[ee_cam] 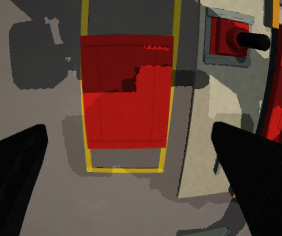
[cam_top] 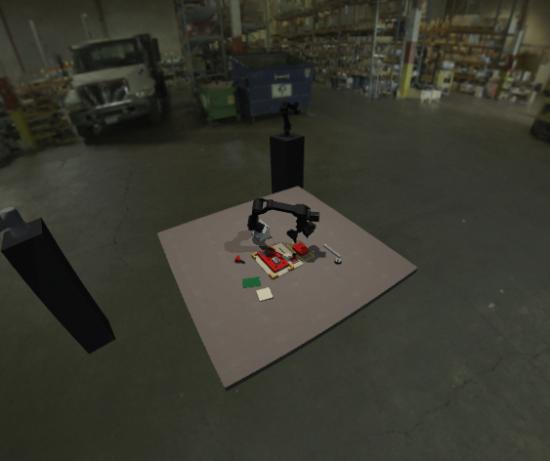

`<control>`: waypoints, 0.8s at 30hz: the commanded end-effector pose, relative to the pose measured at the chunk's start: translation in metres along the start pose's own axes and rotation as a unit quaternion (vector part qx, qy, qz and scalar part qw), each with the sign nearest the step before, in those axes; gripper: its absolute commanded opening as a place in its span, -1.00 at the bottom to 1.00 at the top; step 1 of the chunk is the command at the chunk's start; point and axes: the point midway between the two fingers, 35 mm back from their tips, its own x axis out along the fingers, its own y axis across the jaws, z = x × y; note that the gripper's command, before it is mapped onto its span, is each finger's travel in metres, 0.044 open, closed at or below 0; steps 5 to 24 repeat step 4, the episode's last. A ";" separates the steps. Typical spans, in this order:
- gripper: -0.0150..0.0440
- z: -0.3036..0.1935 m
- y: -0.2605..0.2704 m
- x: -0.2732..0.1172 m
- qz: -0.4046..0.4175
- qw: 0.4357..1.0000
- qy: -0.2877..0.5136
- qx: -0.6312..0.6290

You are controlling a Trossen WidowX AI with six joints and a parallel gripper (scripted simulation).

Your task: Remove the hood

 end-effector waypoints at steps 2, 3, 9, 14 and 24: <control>1.00 -0.001 0.000 0.000 0.001 1.000 0.002 0.003; 1.00 -0.001 0.000 0.000 0.001 1.000 0.002 0.003; 1.00 -0.001 0.000 0.000 0.001 1.000 0.002 0.003; 1.00 -0.001 0.000 0.000 0.001 1.000 0.002 0.003; 1.00 -0.001 0.000 0.000 0.001 1.000 0.002 0.003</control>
